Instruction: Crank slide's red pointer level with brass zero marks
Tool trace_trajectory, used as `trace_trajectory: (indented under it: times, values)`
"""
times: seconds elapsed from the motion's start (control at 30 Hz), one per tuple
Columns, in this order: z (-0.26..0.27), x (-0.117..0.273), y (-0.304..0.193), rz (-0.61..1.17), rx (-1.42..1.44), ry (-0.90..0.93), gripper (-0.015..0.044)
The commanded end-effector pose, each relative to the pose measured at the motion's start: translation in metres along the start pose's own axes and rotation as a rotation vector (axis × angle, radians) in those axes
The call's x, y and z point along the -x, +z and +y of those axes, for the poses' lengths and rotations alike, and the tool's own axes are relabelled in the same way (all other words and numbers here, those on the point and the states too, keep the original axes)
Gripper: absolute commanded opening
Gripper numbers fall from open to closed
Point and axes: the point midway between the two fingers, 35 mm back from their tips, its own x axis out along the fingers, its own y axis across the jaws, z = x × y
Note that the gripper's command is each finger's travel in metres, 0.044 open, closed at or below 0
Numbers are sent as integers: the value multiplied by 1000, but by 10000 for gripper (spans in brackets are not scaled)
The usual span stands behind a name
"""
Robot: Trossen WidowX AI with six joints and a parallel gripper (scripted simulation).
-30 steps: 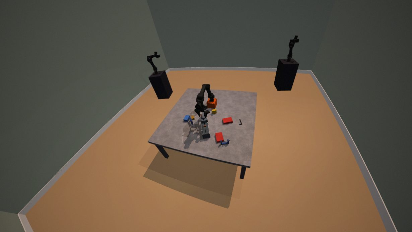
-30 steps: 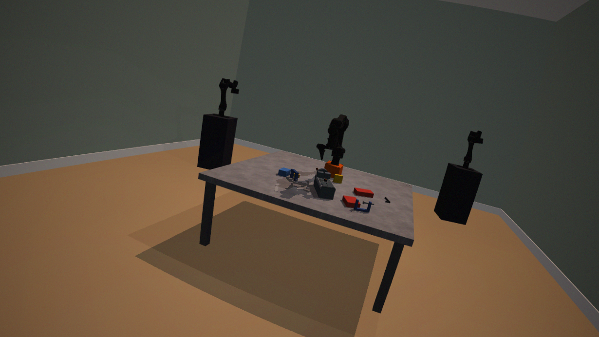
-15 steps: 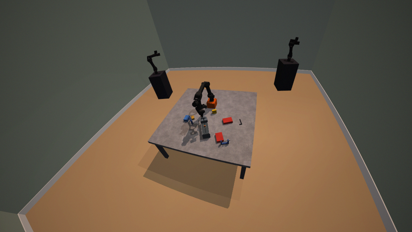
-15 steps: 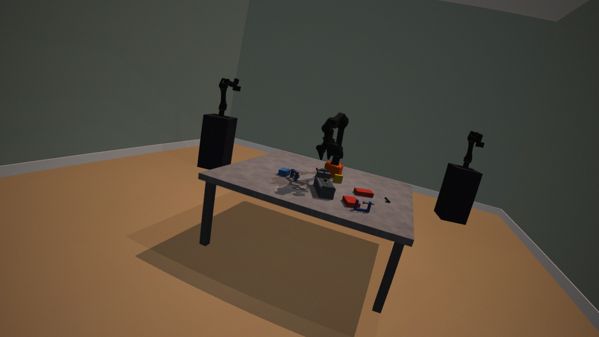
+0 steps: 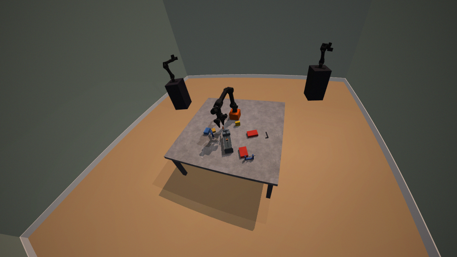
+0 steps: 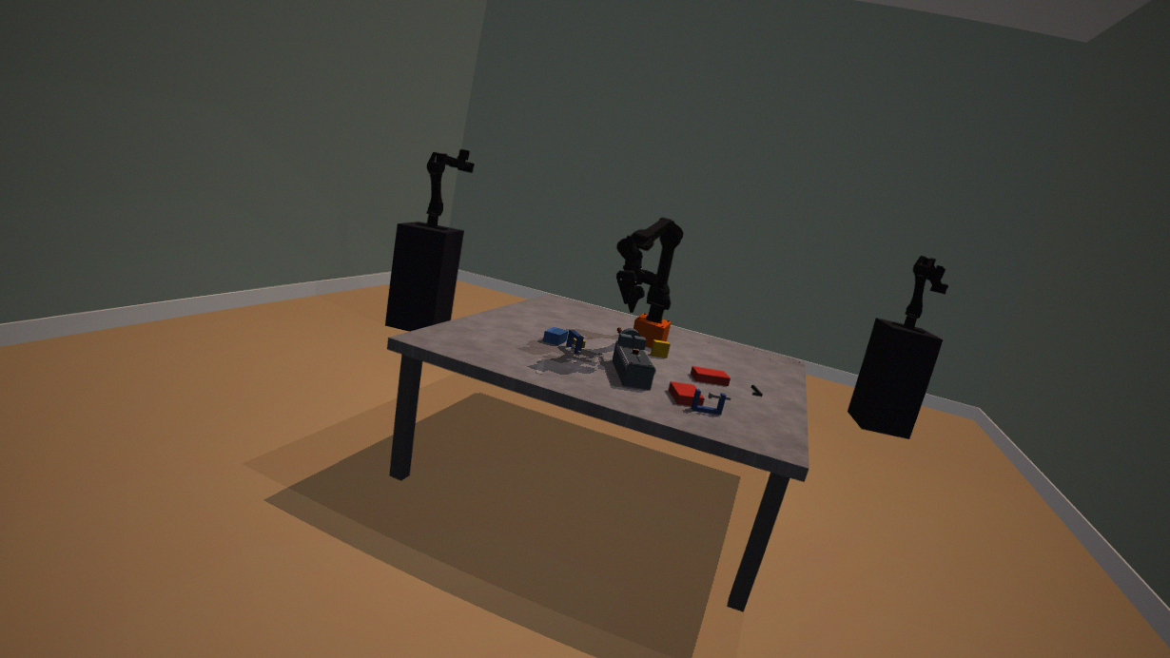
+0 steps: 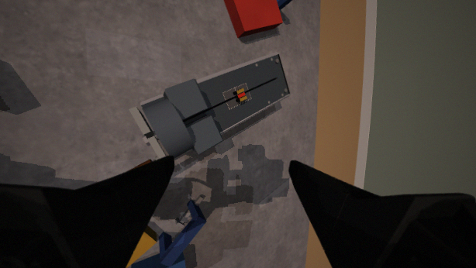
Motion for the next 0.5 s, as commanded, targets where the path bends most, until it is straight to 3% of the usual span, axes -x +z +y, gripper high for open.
trace_trajectory:
  times: [0.0,0.47]
  values:
    - [7,5,-4,-23,-158,-34,440]
    - [45,20,-22,-151,-822,-131,440]
